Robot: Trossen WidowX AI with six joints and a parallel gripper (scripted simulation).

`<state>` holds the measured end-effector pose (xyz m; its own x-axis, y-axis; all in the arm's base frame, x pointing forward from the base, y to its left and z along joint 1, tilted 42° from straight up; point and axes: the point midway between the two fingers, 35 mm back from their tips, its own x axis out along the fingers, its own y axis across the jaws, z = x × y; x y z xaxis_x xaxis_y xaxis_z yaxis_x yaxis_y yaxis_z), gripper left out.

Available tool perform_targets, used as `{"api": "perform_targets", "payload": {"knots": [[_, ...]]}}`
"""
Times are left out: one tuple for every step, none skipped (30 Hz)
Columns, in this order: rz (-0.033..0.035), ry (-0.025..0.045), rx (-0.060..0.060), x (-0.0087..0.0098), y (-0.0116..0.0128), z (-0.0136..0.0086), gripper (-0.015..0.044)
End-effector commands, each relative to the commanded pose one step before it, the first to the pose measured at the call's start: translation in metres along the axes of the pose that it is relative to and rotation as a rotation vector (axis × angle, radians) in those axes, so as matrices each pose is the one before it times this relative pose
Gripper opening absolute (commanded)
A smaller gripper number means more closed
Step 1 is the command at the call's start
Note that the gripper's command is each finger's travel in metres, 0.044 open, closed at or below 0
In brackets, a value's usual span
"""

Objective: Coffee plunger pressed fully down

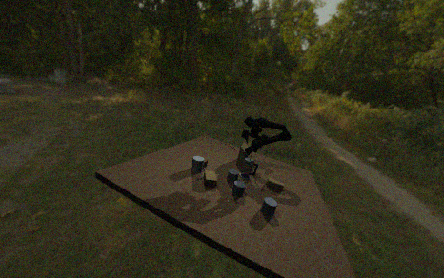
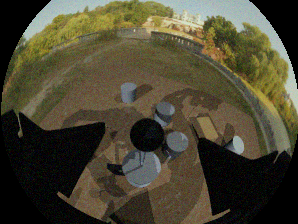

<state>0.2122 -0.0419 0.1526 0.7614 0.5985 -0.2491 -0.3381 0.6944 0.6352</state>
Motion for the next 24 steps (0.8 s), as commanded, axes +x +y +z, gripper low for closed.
{"api": "perform_targets", "payload": {"knots": [[0.01336,-0.00765,0.0002,0.00557,0.00284,0.00144,0.044],[0.00342,-0.00129,-0.0003,0.00131,0.00068,0.00048,0.044],[0.00297,-0.00105,-0.0003,0.00106,0.0006,0.00041,0.044],[0.00187,-0.00064,-0.0001,0.00064,0.00038,0.00025,0.044],[0.00064,-0.00021,0.0,0.00021,0.00013,0.00008,0.044],[0.0,0.0,0.0,0.0,0.0,0.0,0.0414],[0.0,0.0,0.0,0.0,0.0,0.0,0.0387],[0.0,0.0,0.0,0.0,0.0,0.0,0.0361],[0.0,0.0,0.0,0.0,0.0,0.0,0.0335],[0.0,0.0,0.0,0.0,0.0,0.0,0.0309],[0.0,0.0,0.0,0.0,0.0,0.0,0.0282],[0.0,0.0,0.0,0.0,0.0,0.0,0.0256],[0.0,0.0,0.0,0.0,0.0,0.0,0.023],[0.0,0.0,0.0,0.0,0.0,0.0,0.0204],[0.0,0.0,0.0,0.0,0.0,0.0,0.0177],[0.0,0.0,0.0,0.0,0.0,0.0,0.0151],[0.0,0.0,0.0,0.0,0.0,0.0,0.0128],[0.0,0.0,0.0,0.0,0.0,0.0,0.0128],[0.0,0.0,0.0,0.0,0.0,0.0,0.0128],[0.0,0.0,0.0,0.0,0.0,0.0,0.0128],[0.0,0.0,0.0,0.0,0.0,0.0,0.0128],[0.0,0.0,0.0,0.0,0.0,0.0,0.0128],[0.0,0.0,0.0,0.0,0.0,0.0,0.0128],[0.0,0.0,0.0,0.0,0.0,0.0,0.0128]]}}
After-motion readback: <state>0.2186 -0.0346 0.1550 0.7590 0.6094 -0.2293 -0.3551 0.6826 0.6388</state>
